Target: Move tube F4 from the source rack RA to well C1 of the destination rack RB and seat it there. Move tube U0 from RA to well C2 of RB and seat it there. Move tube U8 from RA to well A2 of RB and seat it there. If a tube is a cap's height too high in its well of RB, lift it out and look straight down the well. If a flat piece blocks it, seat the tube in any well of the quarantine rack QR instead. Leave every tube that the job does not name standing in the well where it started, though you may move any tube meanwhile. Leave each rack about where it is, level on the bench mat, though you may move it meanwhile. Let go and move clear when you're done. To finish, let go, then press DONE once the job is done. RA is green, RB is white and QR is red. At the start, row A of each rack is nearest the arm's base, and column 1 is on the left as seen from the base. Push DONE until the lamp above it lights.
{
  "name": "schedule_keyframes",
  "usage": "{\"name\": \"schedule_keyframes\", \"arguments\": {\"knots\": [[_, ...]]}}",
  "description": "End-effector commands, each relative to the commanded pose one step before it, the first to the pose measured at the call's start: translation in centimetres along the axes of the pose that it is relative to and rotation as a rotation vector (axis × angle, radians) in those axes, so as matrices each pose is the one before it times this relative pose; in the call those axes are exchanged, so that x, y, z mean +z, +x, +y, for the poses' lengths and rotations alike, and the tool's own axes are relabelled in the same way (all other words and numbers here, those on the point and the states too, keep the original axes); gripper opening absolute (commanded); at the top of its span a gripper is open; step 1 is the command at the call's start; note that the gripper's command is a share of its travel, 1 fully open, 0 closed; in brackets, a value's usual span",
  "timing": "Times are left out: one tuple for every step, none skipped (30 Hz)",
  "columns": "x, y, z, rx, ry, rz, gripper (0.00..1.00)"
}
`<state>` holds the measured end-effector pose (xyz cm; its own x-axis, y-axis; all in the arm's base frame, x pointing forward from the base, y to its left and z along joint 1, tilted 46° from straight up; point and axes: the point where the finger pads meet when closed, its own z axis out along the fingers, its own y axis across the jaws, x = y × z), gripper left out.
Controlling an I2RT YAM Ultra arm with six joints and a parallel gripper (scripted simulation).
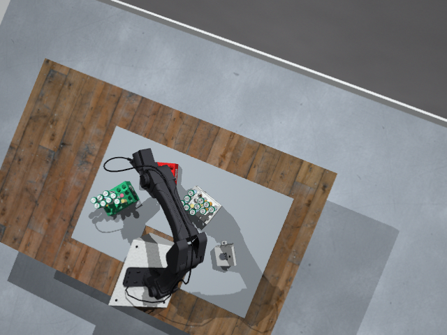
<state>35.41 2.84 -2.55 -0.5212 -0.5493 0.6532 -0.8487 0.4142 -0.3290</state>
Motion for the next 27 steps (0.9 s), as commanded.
{"name": "schedule_keyframes", "arguments": {"knots": [[-0.659,-0.371,-0.421,0.01462,0.01681,-0.02898,0.0],[0.0,0.0,0.0,0.0,0.0,0.0,0.0],[0.0,0.0,0.0,0.0,0.0,0.0,0.0],[0.0,0.0,0.0,0.0,0.0,0.0,0.0],[0.0,0.0,0.0,0.0,0.0,0.0,0.0],[-0.691,-0.175,-0.263,0.0035,0.01759,-0.02213,0.0],[0.001,0.001,0.001,-0.00003,-0.00001,0.00003,0.0],[0.002,0.001,0.002,-0.00006,-0.00002,0.00007,0.24],[0.001,0.001,0.001,-0.00004,-0.00002,0.00004,0.24],[0.678,0.189,0.27,-0.00338,-0.01754,0.02199,0.24],[0.0,0.0,0.0,0.0,0.0,0.0,0.24],[0.0,0.0,0.0,0.0,0.0,0.0,0.24],[0.0,0.0,0.0,0.0,0.0,0.0,0.24],[0.0,0.0,0.0,0.0,0.0,0.0,0.24],[0.0,0.0,0.0,0.0,0.0,0.0,0.24],[0.0,0.0,0.0,0.0,0.0,0.0,0.24],[0.0,0.0,0.0,0.0,0.0,0.0,0.24],[0.0,0.0,0.0,0.0,0.0,0.0,0.24],[0.0,0.0,0.0,0.0,0.0,0.0,0.3],[0.0,0.0,0.0,0.0,0.0,0.0,0.3],[0.0,0.0,0.0,0.0,0.0,0.0,0.3],[0.0,0.0,0.0,0.0,0.0,0.0,0.3],[0.0,0.0,0.0,0.0,0.0,0.0,0.3],[0.0,0.0,0.0,0.0,0.0,0.0,0.3],[0.0,0.0,0.0,0.0,0.0,0.0,0.3],[0.0,0.0,0.0,0.0,0.0,0.0,0.3],[0.0,0.0,0.0,0.0,0.0,0.0,0.3]]}}
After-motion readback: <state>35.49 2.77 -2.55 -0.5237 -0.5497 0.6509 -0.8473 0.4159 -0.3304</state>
